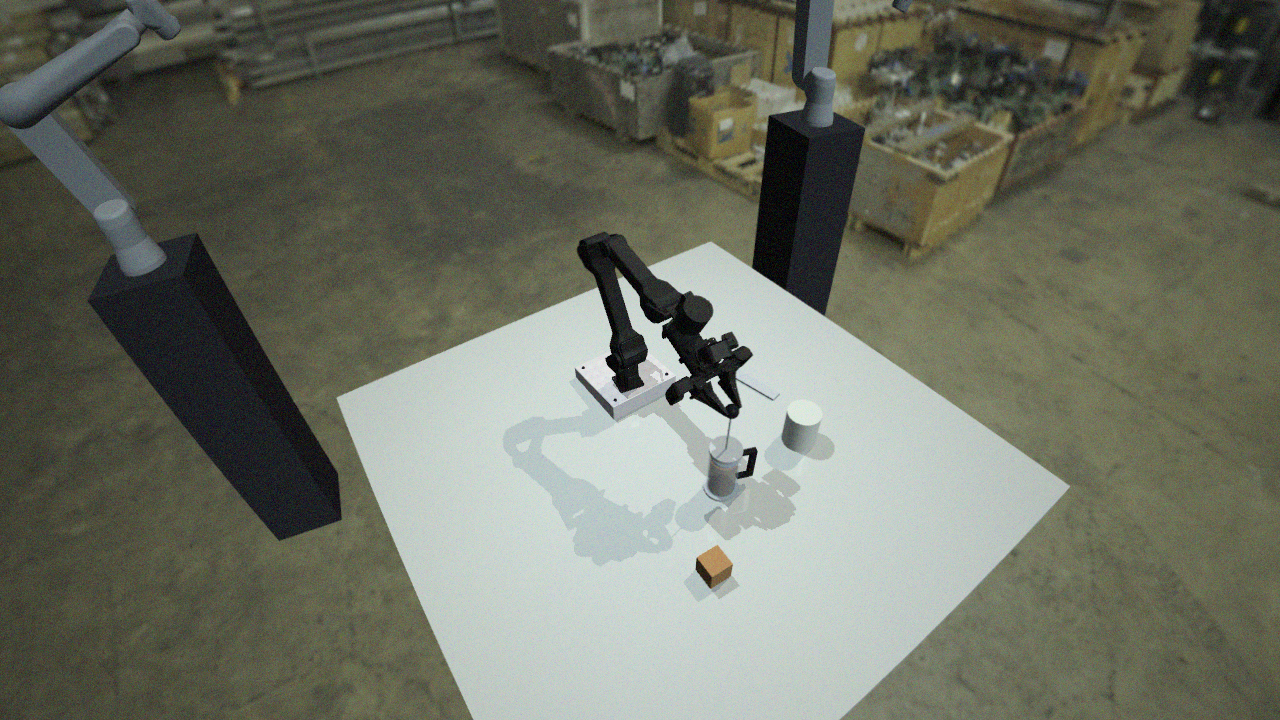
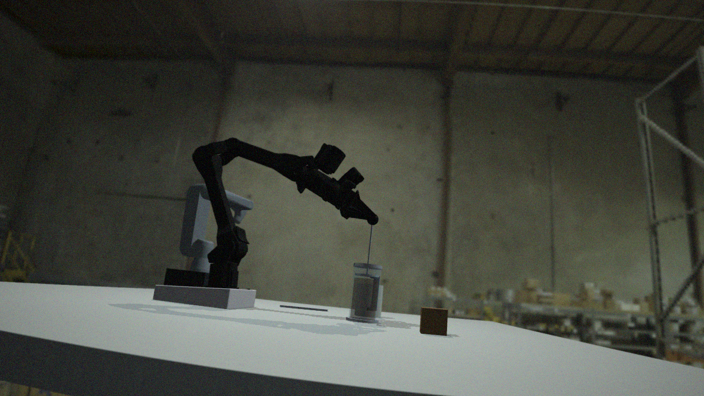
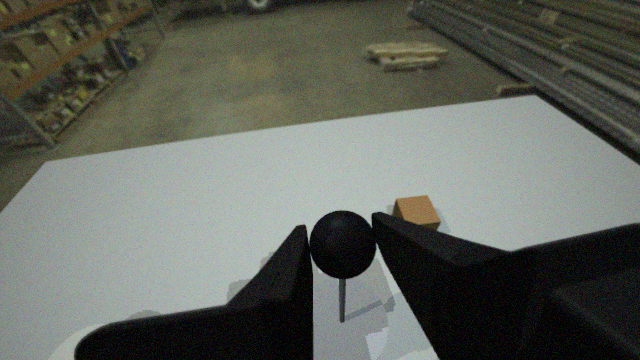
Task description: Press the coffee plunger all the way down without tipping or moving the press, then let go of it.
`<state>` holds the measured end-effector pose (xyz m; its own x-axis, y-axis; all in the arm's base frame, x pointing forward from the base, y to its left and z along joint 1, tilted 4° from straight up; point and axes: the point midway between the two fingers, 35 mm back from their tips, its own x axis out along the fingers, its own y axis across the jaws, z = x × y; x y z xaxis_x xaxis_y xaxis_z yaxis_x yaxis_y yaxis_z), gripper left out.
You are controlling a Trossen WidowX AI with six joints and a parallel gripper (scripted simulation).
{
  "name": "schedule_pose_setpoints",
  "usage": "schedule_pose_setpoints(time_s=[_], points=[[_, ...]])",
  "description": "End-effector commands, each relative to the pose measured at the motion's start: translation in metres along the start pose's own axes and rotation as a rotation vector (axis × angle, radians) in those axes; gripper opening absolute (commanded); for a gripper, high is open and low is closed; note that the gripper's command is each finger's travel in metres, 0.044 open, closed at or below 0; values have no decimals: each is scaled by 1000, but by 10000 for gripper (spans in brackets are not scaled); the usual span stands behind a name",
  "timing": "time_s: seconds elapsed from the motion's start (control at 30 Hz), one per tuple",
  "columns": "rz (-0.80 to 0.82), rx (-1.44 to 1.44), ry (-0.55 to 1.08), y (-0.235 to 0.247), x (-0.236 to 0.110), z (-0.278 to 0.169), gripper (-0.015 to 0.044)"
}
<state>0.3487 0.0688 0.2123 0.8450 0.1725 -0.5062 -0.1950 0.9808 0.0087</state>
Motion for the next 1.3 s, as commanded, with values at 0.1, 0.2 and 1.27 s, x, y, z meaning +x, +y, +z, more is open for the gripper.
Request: schedule_pose_setpoints(time_s=[0.1,0.2,1.27], points=[[-1,-4,37,0,13,-22,121],[-1,-4,36,0,16,-26,121],[-1,-4,36,0,48,-69,121]])
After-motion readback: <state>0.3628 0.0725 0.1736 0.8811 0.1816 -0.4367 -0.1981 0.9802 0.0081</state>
